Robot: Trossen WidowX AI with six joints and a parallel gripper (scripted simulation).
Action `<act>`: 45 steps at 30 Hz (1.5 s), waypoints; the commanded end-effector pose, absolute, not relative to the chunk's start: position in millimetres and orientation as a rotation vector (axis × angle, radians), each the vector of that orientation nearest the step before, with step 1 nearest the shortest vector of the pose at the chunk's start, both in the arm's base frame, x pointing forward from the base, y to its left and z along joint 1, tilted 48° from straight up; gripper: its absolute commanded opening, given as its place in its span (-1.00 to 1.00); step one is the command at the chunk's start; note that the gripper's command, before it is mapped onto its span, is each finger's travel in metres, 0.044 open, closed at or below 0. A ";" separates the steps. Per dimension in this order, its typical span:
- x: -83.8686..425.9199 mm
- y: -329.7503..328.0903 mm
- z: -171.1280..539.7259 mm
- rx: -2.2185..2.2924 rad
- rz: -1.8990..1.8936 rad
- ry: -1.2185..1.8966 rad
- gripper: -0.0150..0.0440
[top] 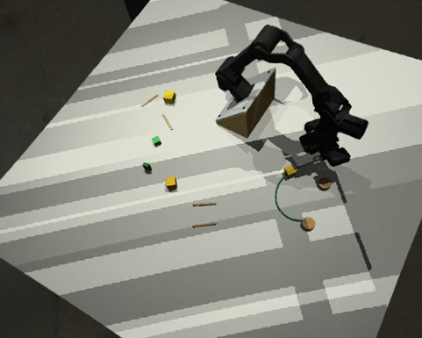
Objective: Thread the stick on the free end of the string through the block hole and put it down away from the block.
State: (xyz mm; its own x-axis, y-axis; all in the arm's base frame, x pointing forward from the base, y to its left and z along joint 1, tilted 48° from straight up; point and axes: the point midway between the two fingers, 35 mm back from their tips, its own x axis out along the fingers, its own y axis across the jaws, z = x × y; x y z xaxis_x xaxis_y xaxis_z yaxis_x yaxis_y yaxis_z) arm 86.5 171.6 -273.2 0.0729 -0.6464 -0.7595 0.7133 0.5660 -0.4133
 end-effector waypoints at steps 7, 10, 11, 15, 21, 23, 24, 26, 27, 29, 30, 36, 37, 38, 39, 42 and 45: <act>78.3 176.5 -279.3 0.074 -1.021 1.098 -0.49; 78.3 176.5 -279.3 0.074 -1.021 1.098 -0.49; 78.3 176.5 -279.3 0.074 -1.021 1.098 -0.49; 79.6 178.4 -277.8 0.075 -1.012 1.099 -0.14; 86.0 208.2 -252.3 0.075 -1.011 1.099 0.22; 90.3 228.7 -230.5 0.075 -1.011 1.099 0.22; 91.3 233.7 -224.6 0.075 -1.011 1.099 0.22; 91.6 235.4 -222.5 0.075 -1.011 1.099 0.22; 91.6 235.4 -222.5 0.075 -1.011 1.099 0.22; 92.1 234.4 -227.7 0.083 -1.000 1.102 0.31; 92.1 234.4 -227.7 0.083 -1.000 1.102 0.40; 93.6 241.3 -222.2 0.088 -0.997 1.104 0.93; 94.7 246.3 -217.9 0.092 -0.994 1.105 1.00; 95.1 248.0 -216.5 0.093 -0.993 1.105 1.00; 95.1 248.0 -216.5 0.093 -0.993 1.105 1.00; 95.1 248.0 -216.5 0.093 -0.993 1.105 1.00; 94.2 243.8 -219.2 0.085 -0.998 1.103 1.00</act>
